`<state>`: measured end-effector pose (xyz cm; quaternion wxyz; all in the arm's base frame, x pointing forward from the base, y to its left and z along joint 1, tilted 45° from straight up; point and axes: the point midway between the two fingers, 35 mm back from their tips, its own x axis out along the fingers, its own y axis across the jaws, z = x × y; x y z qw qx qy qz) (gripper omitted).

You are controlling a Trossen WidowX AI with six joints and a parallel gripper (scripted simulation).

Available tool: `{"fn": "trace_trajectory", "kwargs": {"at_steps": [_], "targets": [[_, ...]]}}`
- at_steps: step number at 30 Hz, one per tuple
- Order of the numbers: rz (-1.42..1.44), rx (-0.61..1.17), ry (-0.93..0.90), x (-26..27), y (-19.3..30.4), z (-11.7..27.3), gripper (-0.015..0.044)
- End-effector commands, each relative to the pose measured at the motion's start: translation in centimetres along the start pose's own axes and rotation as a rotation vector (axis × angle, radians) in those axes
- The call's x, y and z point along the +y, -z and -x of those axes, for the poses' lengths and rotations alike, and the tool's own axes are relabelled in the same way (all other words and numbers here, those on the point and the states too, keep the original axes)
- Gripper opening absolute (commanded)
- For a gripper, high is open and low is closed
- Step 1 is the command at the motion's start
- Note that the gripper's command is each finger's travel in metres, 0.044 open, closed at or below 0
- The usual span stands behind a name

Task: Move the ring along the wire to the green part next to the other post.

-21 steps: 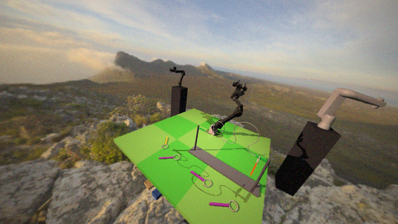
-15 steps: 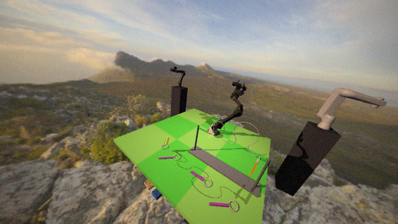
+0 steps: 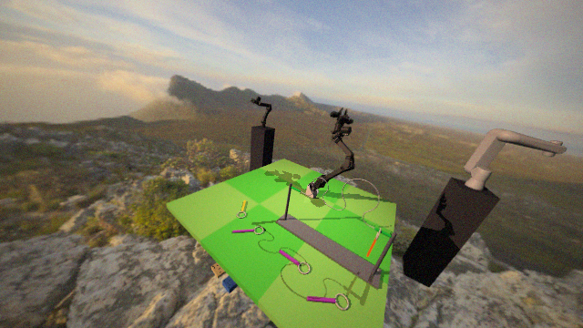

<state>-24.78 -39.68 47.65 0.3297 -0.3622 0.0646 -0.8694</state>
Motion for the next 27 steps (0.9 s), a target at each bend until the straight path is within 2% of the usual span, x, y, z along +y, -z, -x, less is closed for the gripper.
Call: {"fn": "trace_trajectory", "kwargs": {"at_steps": [1, 14, 27], "targets": [[-0.155, -0.021, -0.076, 4.4, -3.2, 1.3, 0.0160], [-0.591, -0.057, -0.325, 14.7, -13.9, 7.6, 0.0160], [-1.011, -0.030, -0.600, 20.2, -24.9, 17.3, 0.0160]]}}
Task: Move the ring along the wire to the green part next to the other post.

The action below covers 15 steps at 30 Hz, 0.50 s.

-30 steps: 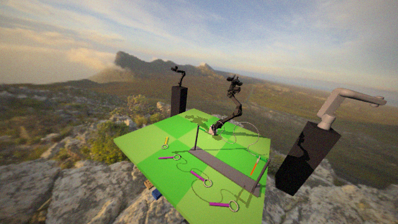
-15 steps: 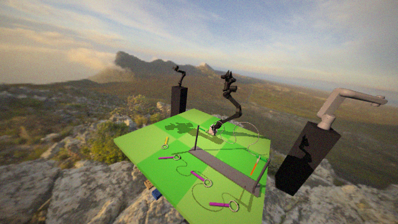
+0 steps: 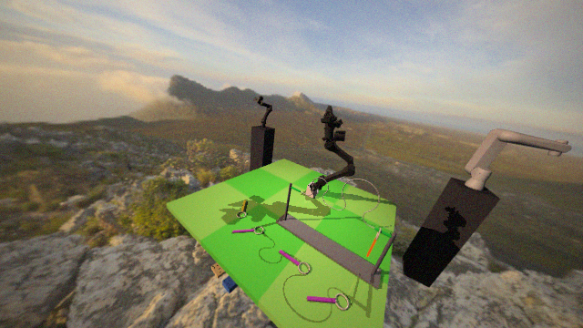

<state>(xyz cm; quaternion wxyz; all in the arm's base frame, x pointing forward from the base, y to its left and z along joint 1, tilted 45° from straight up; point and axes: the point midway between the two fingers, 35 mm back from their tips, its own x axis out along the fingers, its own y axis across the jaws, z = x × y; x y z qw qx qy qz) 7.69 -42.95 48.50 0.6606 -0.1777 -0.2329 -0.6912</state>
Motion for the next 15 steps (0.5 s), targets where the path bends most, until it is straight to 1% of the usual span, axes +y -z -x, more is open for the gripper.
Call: {"fn": "trace_trajectory", "kwargs": {"at_steps": [1, 8, 15], "targets": [[-0.155, 0.023, -0.082, 4.9, -0.8, 1.9, 0.0160], [-0.382, 0.069, -0.211, 11.8, -2.7, 5.5, 0.0160], [-0.605, 0.135, -0.336, 17.7, -5.3, 9.9, 0.0160]]}}
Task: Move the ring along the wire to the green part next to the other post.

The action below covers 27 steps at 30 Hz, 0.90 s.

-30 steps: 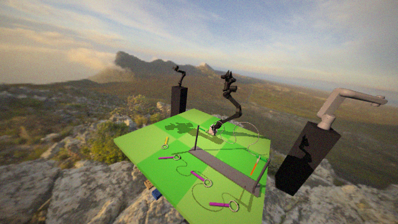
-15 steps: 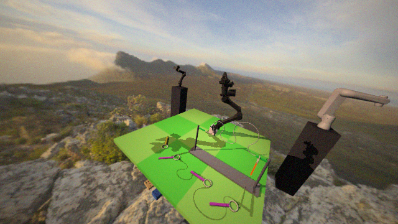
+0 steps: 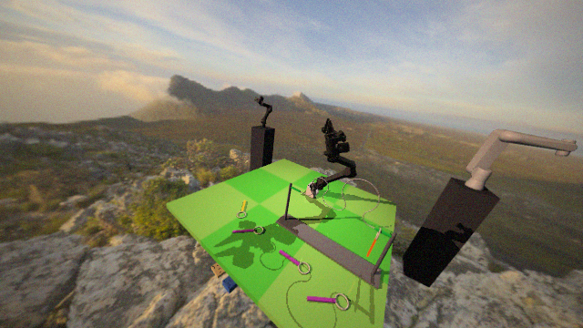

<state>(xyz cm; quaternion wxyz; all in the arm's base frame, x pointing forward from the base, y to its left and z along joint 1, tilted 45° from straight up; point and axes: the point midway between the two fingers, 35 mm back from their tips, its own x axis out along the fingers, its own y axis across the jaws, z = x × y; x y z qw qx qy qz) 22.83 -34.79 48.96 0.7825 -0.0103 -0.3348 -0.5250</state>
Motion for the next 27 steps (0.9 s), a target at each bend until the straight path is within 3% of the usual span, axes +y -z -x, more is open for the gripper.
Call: {"fn": "trace_trajectory", "kwargs": {"at_steps": [1, 27], "targets": [[-0.150, 0.047, -0.072, 4.5, 0.5, 2.1, 0.0160], [-0.915, 0.453, -0.424, 24.3, -3.0, 19.3, 0.0160]]}}
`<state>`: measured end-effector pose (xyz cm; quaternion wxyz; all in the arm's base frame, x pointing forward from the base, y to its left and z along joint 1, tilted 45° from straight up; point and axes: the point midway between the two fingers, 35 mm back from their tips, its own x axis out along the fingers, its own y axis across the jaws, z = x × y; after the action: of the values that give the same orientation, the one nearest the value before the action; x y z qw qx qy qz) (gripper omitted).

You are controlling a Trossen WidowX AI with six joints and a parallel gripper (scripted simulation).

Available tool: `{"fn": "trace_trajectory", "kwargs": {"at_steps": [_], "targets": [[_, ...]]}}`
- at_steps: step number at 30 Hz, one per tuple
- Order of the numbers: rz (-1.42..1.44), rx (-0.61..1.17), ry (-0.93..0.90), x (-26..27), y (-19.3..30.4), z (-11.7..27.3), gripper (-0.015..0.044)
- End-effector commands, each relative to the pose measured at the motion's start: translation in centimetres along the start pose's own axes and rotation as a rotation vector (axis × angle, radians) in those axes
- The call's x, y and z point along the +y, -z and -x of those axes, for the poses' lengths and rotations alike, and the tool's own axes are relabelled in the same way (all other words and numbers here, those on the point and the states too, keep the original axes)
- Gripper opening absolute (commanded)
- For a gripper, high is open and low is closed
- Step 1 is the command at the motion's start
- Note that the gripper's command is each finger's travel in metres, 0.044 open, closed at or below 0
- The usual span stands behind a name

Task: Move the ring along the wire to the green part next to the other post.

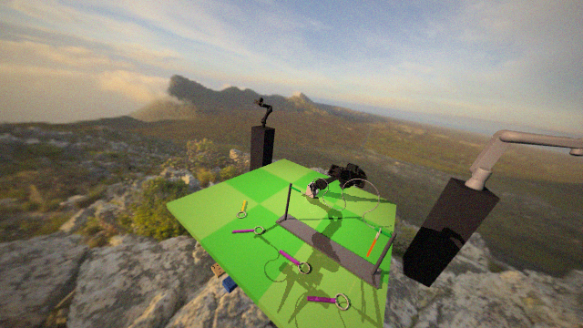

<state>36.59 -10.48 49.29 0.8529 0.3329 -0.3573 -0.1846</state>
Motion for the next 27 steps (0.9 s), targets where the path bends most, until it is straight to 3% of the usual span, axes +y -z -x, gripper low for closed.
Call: {"fn": "trace_trajectory", "kwargs": {"at_steps": [1, 13, 27], "targets": [[-0.121, 0.082, -0.027, 3.0, 2.5, 2.1, 0.0160], [-0.198, 0.342, 0.010, 9.4, 11.6, 8.3, 0.0160], [-0.113, 0.618, 0.036, 16.8, 19.8, 20.6, 0.0160]]}}
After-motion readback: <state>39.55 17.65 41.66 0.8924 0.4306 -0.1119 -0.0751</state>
